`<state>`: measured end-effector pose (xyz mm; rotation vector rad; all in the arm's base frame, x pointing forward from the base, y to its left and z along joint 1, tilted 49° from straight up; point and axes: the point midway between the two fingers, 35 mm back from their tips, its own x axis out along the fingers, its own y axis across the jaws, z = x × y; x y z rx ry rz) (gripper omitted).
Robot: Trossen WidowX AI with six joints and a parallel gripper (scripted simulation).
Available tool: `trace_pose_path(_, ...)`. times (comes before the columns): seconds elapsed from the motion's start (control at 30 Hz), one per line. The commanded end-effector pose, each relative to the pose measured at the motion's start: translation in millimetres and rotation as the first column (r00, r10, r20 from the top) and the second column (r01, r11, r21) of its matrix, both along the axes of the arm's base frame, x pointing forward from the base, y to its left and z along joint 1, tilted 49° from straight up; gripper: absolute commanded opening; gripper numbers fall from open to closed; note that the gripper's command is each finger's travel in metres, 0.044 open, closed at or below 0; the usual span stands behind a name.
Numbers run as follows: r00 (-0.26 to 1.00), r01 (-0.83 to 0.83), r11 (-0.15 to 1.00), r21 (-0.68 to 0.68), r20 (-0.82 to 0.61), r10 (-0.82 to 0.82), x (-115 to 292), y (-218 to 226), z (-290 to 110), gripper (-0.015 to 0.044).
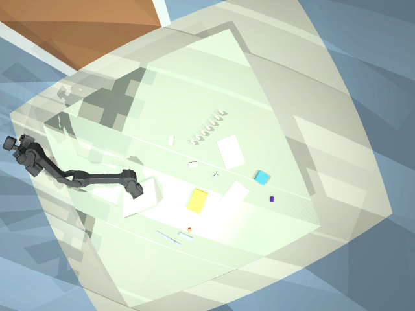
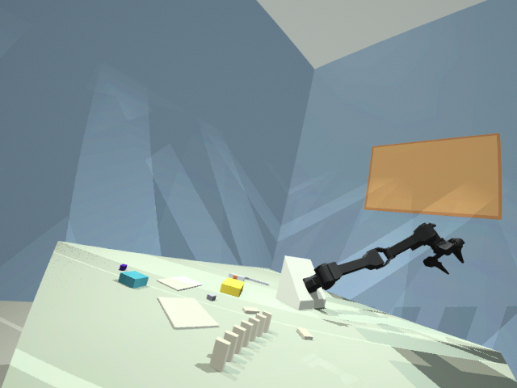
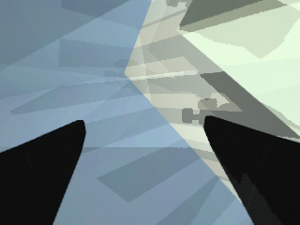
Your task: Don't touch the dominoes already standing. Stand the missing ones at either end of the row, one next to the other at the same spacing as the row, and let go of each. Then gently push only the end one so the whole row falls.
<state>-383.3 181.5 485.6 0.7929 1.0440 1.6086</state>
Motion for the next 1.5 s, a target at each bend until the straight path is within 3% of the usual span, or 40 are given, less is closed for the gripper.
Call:
trace_pose_path(0.0,1.0,-0.001,1.0,0.001,-0.009,0.001,1,0,2,0.0426)
trace_pose_path(0.17,0.967,-0.021,0.999,0.039,-0.253,0.031,41,4,51,0.044)
trace_pose_path(0.37,0.81,-0.066,0.994,0.084,-0.577,0.102,88,-8,106,0.044)
trace_pose_path(0.57,0.492,-0.055,0.986,0.158,-0.855,0.164,169,-20,161,0.044)
trace_pose_path(0.73,0.157,-0.026,0.974,0.224,-0.962,0.225,247,-33,191,0.044)
trace_pose_path(0.9,-0.193,0.016,0.959,0.283,-0.94,0.28,330,-47,204,0.044)
trace_pose_path(1.07,-0.47,0.092,0.931,0.352,-0.809,0.352,414,-60,203,0.044)
trace_pose_path(1.3,-0.728,0.231,0.894,0.383,-0.542,0.42,515,-77,177,0.044)
trace_pose_path(1.47,-0.81,0.275,0.867,0.417,-0.386,0.442,547,-80,161,0.044)
